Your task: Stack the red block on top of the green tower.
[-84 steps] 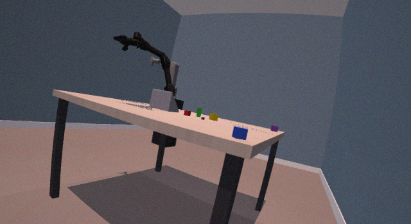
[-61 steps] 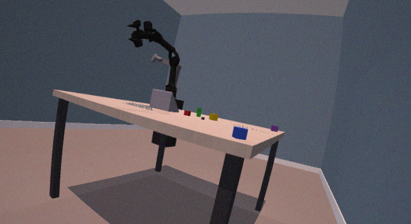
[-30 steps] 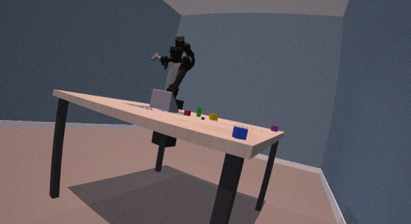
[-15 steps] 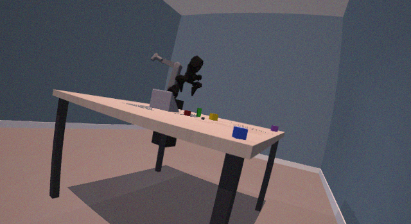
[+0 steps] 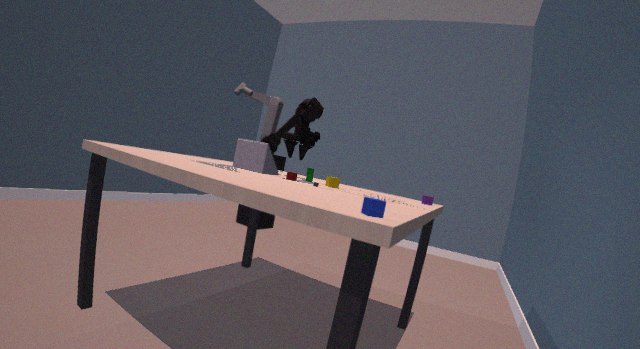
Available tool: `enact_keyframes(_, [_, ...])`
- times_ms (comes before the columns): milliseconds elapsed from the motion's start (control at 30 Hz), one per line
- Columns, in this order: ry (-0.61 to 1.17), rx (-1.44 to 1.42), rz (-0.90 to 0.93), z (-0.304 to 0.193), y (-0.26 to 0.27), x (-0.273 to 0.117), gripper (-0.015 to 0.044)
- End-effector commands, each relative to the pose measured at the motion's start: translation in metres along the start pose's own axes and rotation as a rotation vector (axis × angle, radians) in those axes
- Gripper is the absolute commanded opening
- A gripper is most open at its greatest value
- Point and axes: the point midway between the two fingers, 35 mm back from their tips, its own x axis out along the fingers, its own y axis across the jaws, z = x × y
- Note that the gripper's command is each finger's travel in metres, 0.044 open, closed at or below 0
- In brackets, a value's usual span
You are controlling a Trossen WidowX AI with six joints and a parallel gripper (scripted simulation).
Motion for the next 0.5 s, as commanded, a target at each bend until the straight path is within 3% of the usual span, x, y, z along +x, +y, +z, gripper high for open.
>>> enact_keyframes(0, [0.002,-0.003,0.005,0.0,0.001,0.013,0.044])
enact_keyframes(167, [0.002,-0.004,0.007,0.0,0.0,0.043,0.044])
enact_keyframes(467, [0.002,-0.004,0.007,0.0,0.0,0.05,0.044])
